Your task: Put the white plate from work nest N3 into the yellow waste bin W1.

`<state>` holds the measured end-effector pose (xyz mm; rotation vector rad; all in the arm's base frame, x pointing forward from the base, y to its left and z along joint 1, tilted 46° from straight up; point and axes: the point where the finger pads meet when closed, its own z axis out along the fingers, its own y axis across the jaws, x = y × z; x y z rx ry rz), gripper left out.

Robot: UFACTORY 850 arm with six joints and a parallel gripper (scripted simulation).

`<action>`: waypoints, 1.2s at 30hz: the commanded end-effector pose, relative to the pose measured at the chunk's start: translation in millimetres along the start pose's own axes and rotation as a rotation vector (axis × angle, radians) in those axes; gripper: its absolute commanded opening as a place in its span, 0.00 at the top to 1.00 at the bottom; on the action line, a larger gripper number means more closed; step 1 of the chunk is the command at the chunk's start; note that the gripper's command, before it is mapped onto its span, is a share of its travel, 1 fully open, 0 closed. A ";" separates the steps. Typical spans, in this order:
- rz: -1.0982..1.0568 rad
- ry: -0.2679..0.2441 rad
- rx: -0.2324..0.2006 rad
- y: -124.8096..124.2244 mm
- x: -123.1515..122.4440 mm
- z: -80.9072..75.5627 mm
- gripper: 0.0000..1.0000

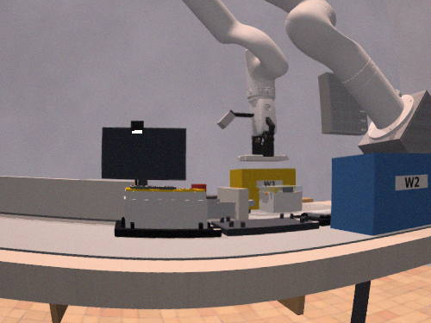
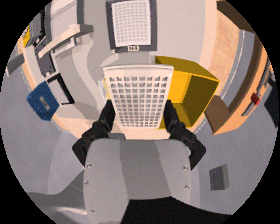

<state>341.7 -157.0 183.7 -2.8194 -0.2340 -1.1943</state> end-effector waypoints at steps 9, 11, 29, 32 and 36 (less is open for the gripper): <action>0.000 0.001 0.001 25.9 -8.9 0.1 1.00; 0.000 0.001 0.001 30.9 -10.7 0.1 1.00; 0.000 0.001 0.000 71.2 -25.1 0.2 1.00; 0.000 0.001 0.000 78.7 -27.8 0.2 1.00; 0.000 0.001 0.000 86.3 -30.5 0.2 1.00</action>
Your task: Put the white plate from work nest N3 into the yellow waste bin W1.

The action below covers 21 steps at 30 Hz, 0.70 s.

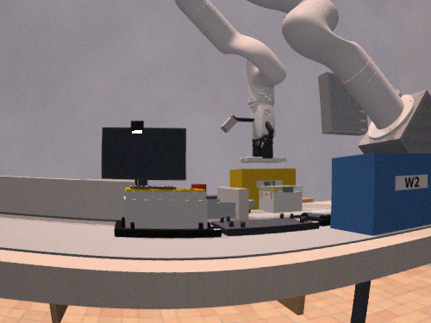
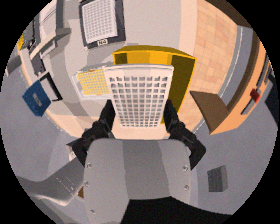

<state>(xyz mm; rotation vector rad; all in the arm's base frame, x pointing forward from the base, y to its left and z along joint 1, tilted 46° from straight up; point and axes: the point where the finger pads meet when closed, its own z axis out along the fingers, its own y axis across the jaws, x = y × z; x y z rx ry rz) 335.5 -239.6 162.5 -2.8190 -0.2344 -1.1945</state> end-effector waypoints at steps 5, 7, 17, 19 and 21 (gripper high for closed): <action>0.000 0.000 0.000 15.8 -5.3 0.0 1.00; 0.000 0.000 0.000 20.9 -7.1 0.0 1.00; 0.000 0.000 0.000 27.7 -9.6 0.0 1.00; 0.000 0.000 0.000 27.7 -9.6 0.0 1.00; 0.000 0.000 0.000 27.7 -9.6 0.0 1.00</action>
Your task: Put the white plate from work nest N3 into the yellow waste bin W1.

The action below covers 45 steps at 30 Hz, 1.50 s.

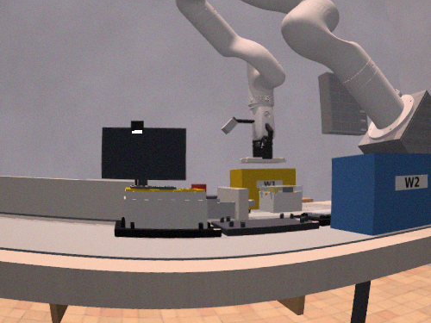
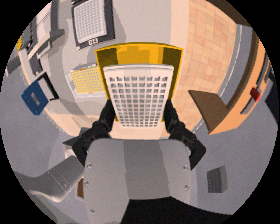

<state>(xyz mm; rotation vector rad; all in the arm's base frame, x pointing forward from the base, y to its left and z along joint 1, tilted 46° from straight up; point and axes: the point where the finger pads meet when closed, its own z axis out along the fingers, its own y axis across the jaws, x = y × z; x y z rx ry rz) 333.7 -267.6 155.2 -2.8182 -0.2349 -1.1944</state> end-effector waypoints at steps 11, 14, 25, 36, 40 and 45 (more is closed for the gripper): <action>0.000 0.000 -0.001 0.4 0.1 -0.2 0.00; 0.000 0.000 -0.001 0.4 0.1 -0.2 0.00; 0.000 0.000 -0.001 0.4 0.1 -0.2 0.00; 0.000 0.000 -0.001 0.4 0.1 -0.2 0.00; 0.000 0.000 -0.001 -8.5 3.7 -2.9 0.00; 0.000 0.000 -0.001 -30.8 12.7 -9.6 0.00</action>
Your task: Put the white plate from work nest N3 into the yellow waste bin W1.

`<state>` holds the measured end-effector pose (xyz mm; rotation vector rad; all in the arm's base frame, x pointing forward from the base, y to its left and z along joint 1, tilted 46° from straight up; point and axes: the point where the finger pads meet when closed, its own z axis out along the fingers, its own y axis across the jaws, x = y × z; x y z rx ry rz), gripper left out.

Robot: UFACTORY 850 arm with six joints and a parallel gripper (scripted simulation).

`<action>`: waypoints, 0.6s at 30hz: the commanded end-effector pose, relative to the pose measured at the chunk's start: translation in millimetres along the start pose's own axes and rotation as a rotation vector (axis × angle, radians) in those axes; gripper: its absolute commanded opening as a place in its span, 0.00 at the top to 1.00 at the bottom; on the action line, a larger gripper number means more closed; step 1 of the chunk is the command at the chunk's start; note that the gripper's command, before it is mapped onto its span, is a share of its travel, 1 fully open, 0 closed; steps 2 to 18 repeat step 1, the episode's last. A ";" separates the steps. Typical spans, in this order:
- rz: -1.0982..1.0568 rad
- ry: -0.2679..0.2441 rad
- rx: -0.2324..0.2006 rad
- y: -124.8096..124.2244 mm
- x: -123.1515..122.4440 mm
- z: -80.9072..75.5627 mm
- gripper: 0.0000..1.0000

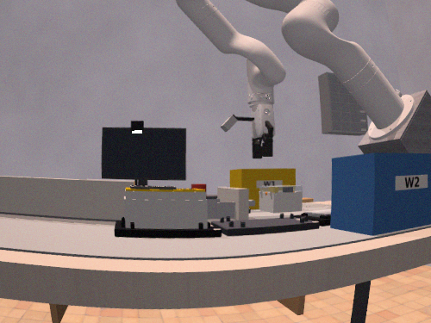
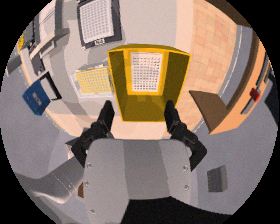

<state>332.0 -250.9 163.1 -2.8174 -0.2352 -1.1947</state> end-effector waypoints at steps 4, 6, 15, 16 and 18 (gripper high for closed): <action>0.000 0.000 -0.001 -18.6 8.2 -6.4 0.00; 0.000 0.000 -0.001 -18.6 8.2 -6.4 0.00; 0.000 0.000 -0.001 -18.6 8.2 -6.4 0.00; 0.000 0.000 -0.001 -18.6 8.2 -6.4 0.00; 0.000 0.000 -0.001 -18.6 8.2 -6.4 0.00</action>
